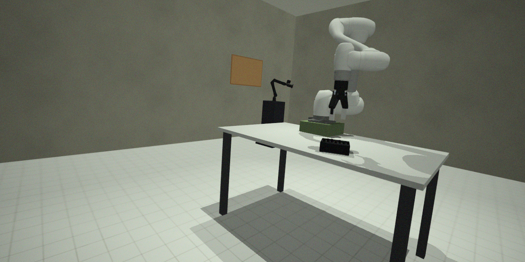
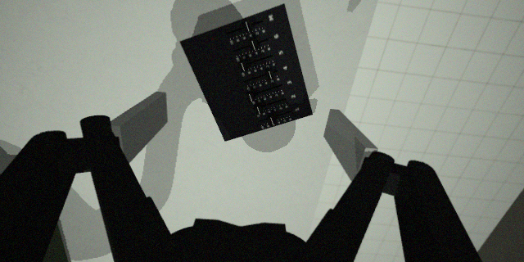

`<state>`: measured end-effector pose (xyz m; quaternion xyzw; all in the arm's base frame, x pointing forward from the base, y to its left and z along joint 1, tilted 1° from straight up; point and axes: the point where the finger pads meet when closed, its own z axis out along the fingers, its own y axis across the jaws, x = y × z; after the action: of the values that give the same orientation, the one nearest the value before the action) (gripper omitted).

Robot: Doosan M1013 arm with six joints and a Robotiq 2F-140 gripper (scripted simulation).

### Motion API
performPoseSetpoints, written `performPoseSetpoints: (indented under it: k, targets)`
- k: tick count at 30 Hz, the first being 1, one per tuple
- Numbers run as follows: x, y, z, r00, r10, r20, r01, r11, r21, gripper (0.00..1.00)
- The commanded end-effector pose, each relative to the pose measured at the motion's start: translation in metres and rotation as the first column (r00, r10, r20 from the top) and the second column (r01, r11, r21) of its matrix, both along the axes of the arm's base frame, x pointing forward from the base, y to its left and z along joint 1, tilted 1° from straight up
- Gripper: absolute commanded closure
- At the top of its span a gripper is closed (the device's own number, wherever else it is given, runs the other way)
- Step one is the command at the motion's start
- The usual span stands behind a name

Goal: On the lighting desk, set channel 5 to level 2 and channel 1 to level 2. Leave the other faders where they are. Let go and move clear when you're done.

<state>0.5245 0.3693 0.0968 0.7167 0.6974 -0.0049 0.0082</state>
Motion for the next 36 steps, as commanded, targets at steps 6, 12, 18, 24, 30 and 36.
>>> performPoseSetpoints:
  k: [6, 12, 18, 24, 30, 36]
  targets:
    - [0.01, 0.004, -0.003, 0.978, 0.21, -0.004, -0.21, 0.978, -0.003, 0.0]
    - [0.035, 0.012, -0.011, 0.816, 0.577, -0.013, -0.577, 0.816, -0.012, 0.0]
    - [0.055, 0.018, -0.018, 0.661, 0.75, -0.02, -0.751, 0.66, -0.022, 0.0]
    - [0.079, 0.026, -0.028, 0.286, 0.957, -0.043, -0.958, 0.285, -0.027, 0.0]
    - [0.089, 0.029, -0.032, -0.054, 0.997, -0.059, -0.998, -0.055, -0.013, 0.0]
    - [0.09, 0.029, -0.032, -0.312, 0.949, -0.049, -0.95, -0.311, 0.019, 0.0]
